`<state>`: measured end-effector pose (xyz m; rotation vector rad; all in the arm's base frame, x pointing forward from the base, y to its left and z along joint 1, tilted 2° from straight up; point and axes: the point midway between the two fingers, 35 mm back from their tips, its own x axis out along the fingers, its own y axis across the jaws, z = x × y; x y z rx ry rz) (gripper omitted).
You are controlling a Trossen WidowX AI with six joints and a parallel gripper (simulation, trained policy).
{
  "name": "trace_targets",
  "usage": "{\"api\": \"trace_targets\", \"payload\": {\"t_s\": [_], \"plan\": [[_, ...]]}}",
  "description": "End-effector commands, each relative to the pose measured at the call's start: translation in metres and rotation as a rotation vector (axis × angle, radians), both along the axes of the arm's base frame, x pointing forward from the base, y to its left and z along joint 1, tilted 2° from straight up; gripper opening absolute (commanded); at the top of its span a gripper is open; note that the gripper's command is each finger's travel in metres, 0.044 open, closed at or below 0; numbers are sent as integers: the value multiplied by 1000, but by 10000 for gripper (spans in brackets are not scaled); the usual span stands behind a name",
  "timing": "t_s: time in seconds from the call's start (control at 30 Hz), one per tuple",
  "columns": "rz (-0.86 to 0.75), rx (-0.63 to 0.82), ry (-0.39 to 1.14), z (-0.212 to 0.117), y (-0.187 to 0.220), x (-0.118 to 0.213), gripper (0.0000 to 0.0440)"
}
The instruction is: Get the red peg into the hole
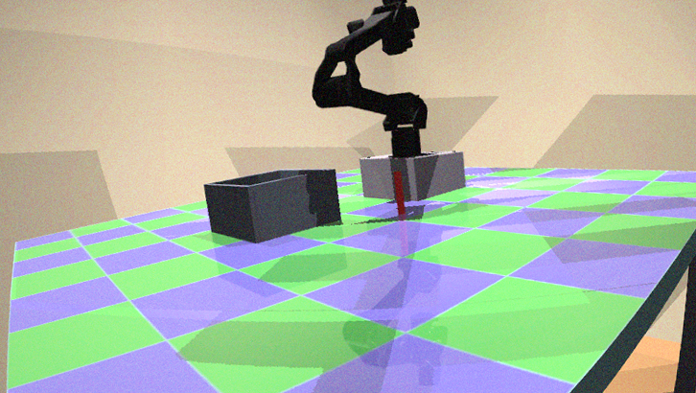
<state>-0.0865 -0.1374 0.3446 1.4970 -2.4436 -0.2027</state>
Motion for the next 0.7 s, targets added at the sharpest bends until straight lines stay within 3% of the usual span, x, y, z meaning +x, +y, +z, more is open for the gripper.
{"api": "trace_targets", "payload": {"t_s": [0.0, 0.1, 0.67], "plan": [[-5, 8, 9, 1, 0, -1, 415], [-12, 36, 32, 2, -1, -2, 440], [220, 385, 141, -41, -49, 12, 440]]}}
